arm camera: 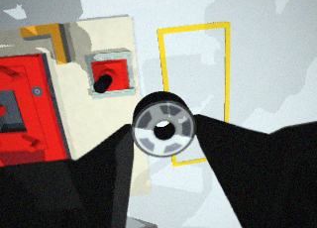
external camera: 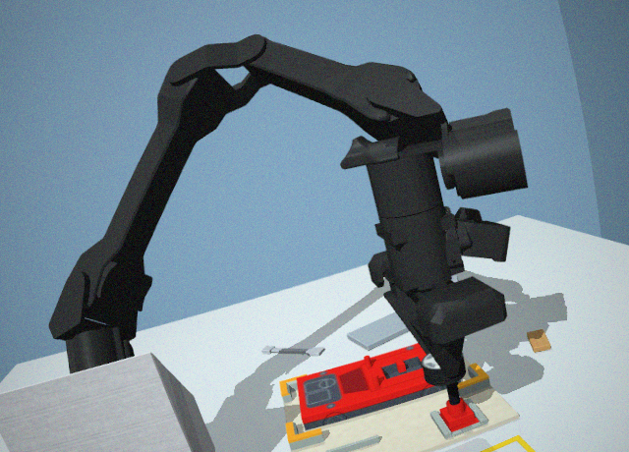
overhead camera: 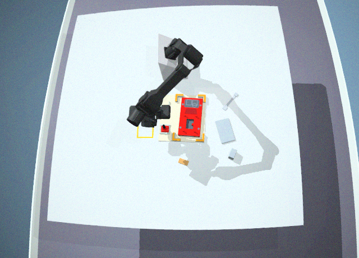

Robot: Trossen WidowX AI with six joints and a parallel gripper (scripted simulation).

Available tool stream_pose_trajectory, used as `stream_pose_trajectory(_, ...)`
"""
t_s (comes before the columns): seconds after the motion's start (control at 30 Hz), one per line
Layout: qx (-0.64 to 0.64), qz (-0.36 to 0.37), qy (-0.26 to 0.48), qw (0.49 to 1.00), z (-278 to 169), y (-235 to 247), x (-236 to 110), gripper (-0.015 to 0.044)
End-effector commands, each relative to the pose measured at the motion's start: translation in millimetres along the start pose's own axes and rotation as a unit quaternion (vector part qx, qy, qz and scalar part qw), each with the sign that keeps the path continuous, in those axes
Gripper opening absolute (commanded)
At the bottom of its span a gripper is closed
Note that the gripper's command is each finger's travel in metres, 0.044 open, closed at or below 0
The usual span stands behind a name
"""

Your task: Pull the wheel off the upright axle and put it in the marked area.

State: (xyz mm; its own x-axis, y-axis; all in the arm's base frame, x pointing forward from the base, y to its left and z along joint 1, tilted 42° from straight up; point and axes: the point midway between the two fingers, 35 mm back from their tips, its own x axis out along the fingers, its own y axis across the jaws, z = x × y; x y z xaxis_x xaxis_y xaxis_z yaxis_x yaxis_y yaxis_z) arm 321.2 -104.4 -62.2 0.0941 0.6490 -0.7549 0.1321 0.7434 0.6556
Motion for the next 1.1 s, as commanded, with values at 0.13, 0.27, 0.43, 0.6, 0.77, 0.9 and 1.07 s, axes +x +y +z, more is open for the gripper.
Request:
stream_pose_trajectory(0.13, -0.003, -0.003, 0.0, 1.0, -16, -33, -3, 0.0)
stream_pose_trajectory(0.27, -0.004, -0.003, 0.001, 1.0, -25, -48, -3, 0.0)
stream_pose_trajectory(0.43, -0.005, -0.002, 0.001, 1.0, -31, -56, -4, 0.0)
stream_pose_trajectory(0.6, -0.005, -0.002, 0.001, 1.0, -30, -56, 7, 0.0)
stream_pose_trajectory(0.77, -0.005, -0.002, 0.001, 1.0, -31, -56, 18, 0.0)
stream_pose_trajectory(0.9, -0.005, -0.002, 0.0, 1.0, -29, -57, 33, 0.0)
stream_pose_trajectory(1.07, -0.005, -0.002, 0.0, 1.0, -28, -57, 69, 0.0)
